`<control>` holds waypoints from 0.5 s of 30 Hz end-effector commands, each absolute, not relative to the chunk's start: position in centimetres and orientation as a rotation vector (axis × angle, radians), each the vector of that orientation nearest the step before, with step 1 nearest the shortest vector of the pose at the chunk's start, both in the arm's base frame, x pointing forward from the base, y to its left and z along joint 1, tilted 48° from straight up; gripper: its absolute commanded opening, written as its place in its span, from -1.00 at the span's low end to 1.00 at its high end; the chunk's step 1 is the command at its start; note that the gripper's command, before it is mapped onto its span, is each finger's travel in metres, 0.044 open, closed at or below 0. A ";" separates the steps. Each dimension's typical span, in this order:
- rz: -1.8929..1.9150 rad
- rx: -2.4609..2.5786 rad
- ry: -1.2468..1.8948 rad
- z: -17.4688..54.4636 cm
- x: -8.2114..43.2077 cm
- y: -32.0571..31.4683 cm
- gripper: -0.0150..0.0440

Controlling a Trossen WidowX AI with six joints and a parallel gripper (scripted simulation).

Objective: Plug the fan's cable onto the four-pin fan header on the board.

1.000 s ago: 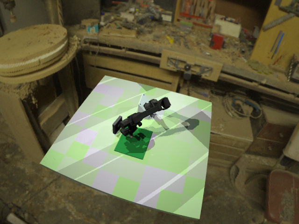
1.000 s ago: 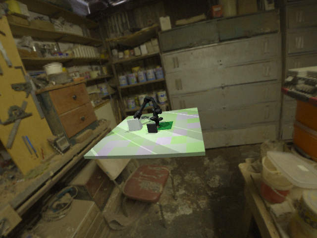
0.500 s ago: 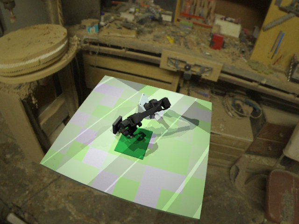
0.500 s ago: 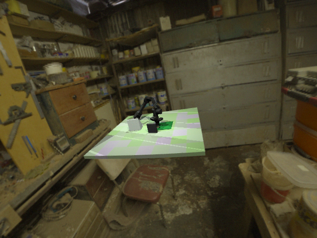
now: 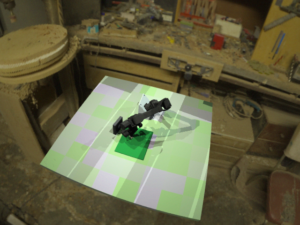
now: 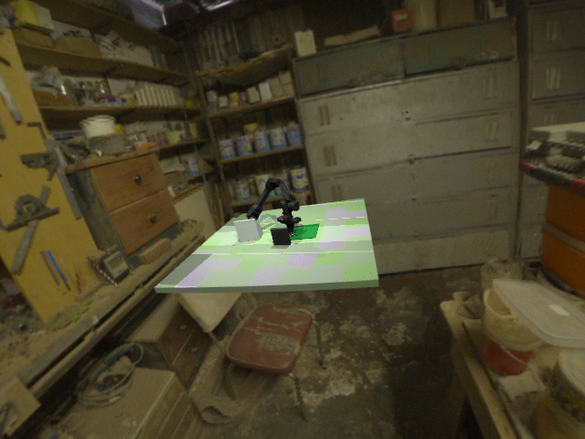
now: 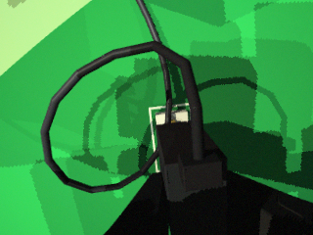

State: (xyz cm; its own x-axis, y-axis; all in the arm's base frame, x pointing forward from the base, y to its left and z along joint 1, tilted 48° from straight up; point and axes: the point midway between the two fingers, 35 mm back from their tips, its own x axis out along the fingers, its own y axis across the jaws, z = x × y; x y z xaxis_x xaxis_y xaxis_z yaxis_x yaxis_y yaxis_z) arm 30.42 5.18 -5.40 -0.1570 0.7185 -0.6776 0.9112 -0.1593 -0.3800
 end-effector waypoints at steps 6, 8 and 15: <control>-1.218 1.877 1.869 -5.5 30.3 5.3 -0.49; -1.218 1.877 1.869 -5.6 30.3 5.4 -0.49; -1.218 1.877 1.869 -5.9 30.2 5.8 -0.49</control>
State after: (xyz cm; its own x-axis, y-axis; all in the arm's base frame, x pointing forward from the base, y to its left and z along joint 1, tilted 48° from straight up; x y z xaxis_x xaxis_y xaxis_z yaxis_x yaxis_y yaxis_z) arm 30.38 5.57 -5.74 -0.1561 0.7185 -0.6778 0.9116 -0.1594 -0.3790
